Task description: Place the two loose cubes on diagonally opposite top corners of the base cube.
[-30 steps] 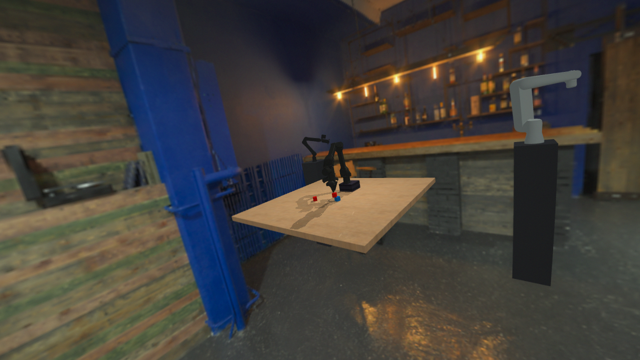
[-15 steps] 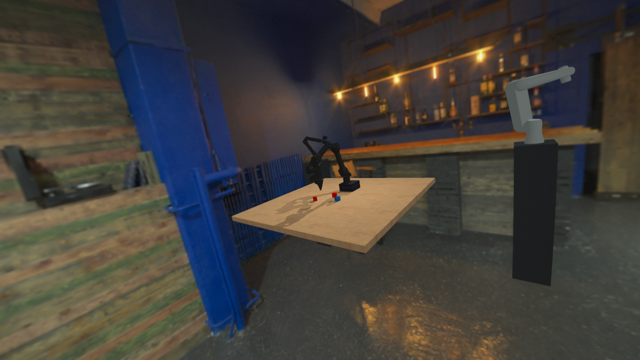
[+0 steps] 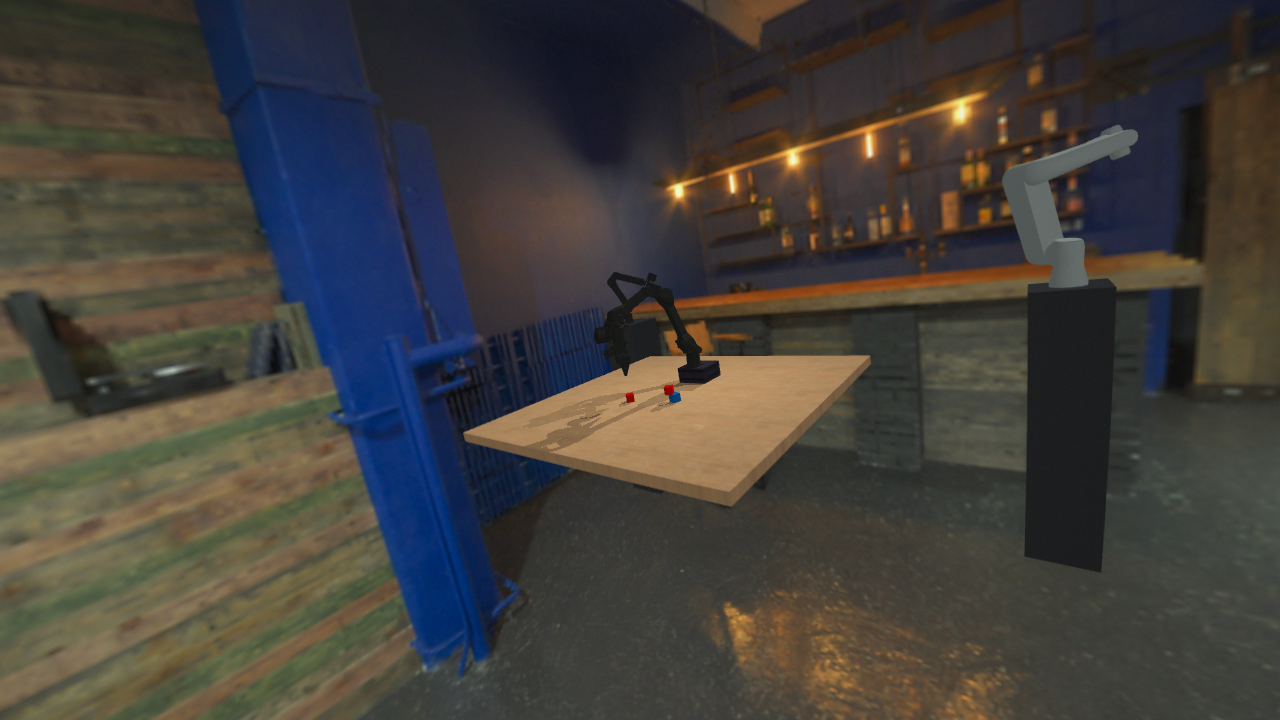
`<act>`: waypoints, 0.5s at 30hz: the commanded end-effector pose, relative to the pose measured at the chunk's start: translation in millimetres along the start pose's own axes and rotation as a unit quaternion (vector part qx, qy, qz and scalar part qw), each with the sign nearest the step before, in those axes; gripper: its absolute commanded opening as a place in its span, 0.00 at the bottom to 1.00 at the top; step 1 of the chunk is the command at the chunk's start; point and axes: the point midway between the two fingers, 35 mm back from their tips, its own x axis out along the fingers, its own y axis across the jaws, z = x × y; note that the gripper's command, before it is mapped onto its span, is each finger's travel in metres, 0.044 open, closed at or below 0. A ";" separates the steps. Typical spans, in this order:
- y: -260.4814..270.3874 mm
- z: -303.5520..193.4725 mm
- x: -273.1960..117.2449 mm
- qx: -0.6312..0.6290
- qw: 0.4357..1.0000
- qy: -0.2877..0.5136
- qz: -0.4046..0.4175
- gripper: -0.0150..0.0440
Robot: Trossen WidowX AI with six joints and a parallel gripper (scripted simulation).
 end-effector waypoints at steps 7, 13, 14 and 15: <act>-0.8 -1.9 57.9 -0.005 1.000 0.004 -0.002 0.70; -0.8 -2.0 73.0 -0.005 1.000 0.004 -0.002 0.70; -0.8 -2.0 73.3 -0.005 1.000 0.004 -0.002 0.70; -0.8 -2.0 74.1 -0.005 1.000 0.004 -0.002 0.70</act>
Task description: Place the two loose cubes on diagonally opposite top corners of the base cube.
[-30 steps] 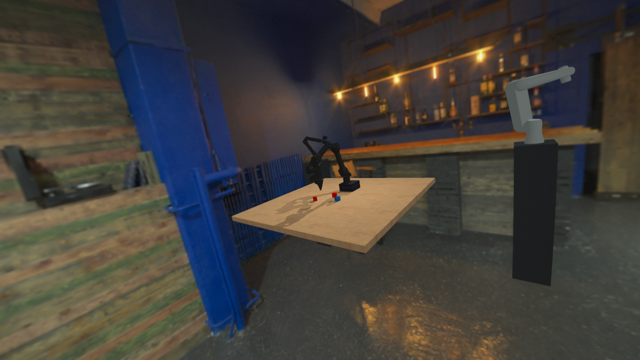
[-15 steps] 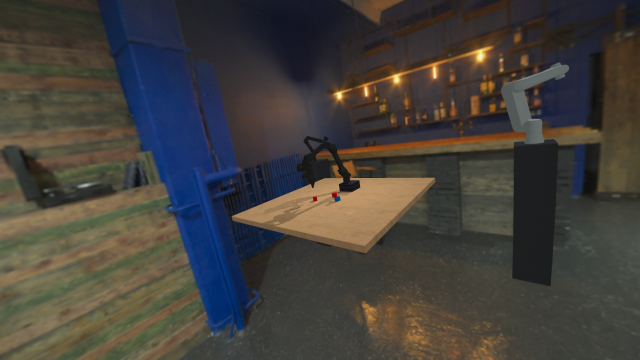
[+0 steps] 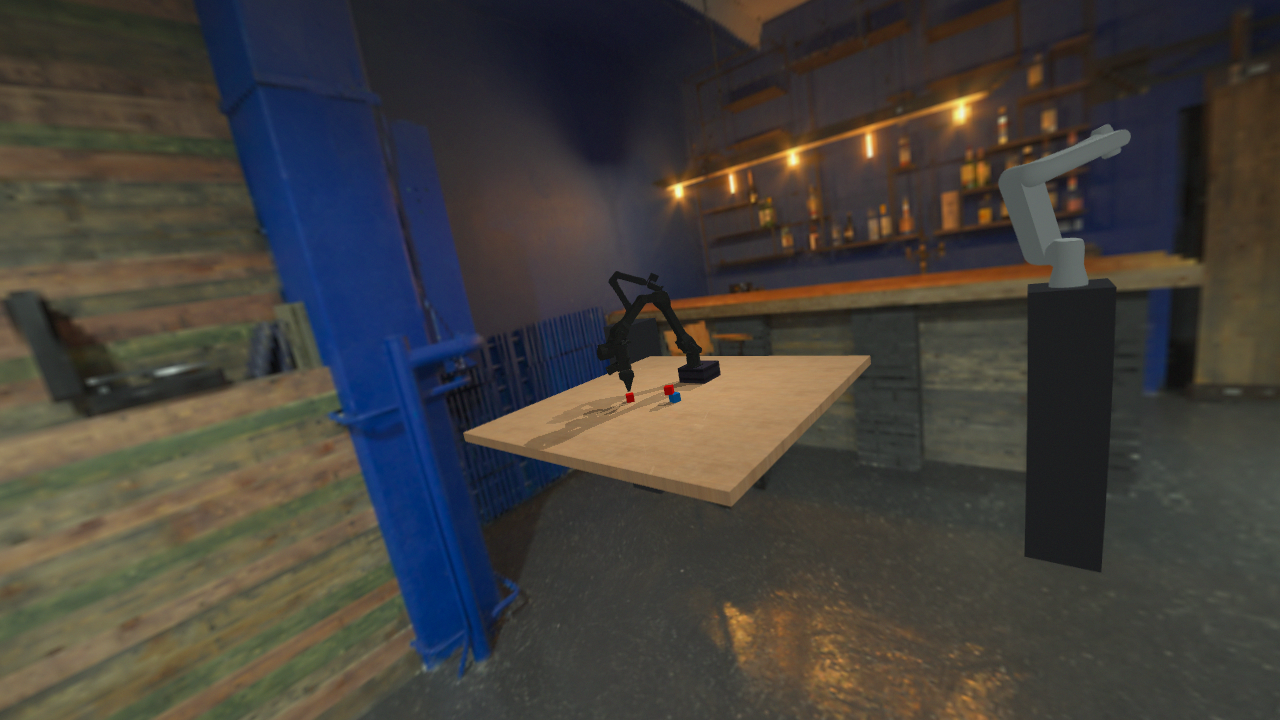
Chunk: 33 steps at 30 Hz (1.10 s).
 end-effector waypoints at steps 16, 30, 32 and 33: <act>-0.5 -0.6 30.0 -0.002 1.000 0.001 -0.001 0.70; -0.6 -0.9 35.6 -0.002 1.000 0.001 -0.001 0.43; -0.5 -0.6 33.7 -0.002 1.000 0.001 -0.001 0.43; -0.3 -0.1 31.2 -0.002 1.000 0.001 -0.001 0.43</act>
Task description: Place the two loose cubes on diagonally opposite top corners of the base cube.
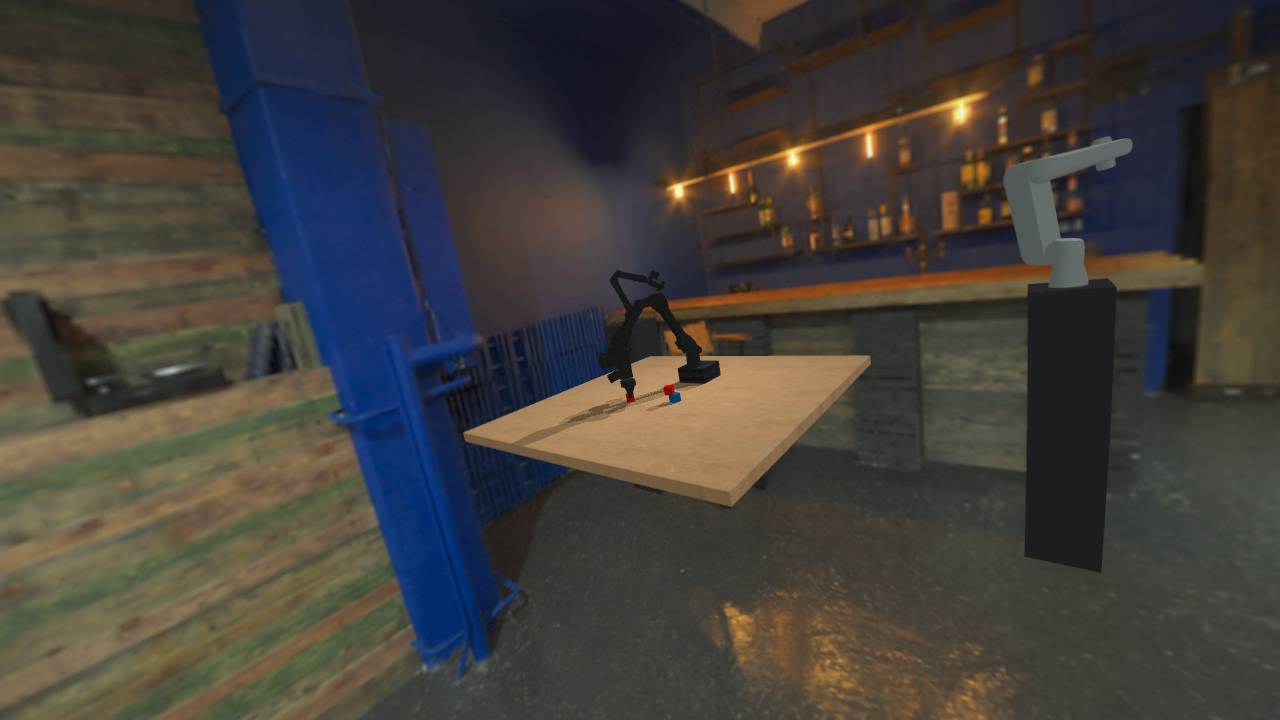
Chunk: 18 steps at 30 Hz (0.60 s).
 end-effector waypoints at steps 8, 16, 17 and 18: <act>1.5 4.0 -28.0 -0.002 1.000 -0.001 0.000 0.43; 2.0 5.1 -53.1 -0.002 1.000 -0.001 0.000 0.43; 2.0 5.0 -56.2 -0.002 1.000 -0.001 0.000 0.43; 2.0 5.0 -59.4 -0.002 1.000 -0.001 0.000 0.43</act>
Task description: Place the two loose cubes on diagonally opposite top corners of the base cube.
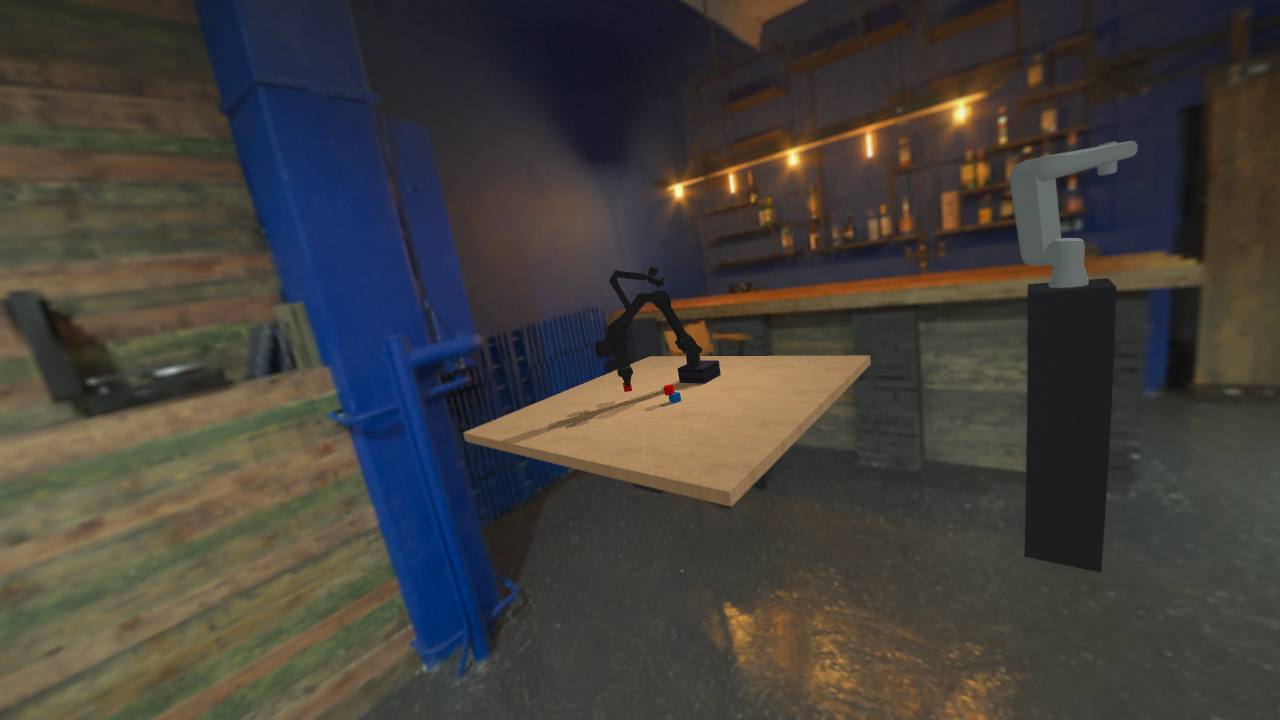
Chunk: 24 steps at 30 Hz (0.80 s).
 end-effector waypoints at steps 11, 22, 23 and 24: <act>-0.6 -1.3 -44.4 -0.002 1.000 -0.004 0.001 0.43; 8.2 -10.1 -58.4 0.006 1.000 -0.003 0.002 0.43; 10.9 -12.1 -58.3 0.008 1.000 -0.003 0.002 0.43; 13.6 -14.1 -58.1 0.010 1.000 -0.003 0.002 0.43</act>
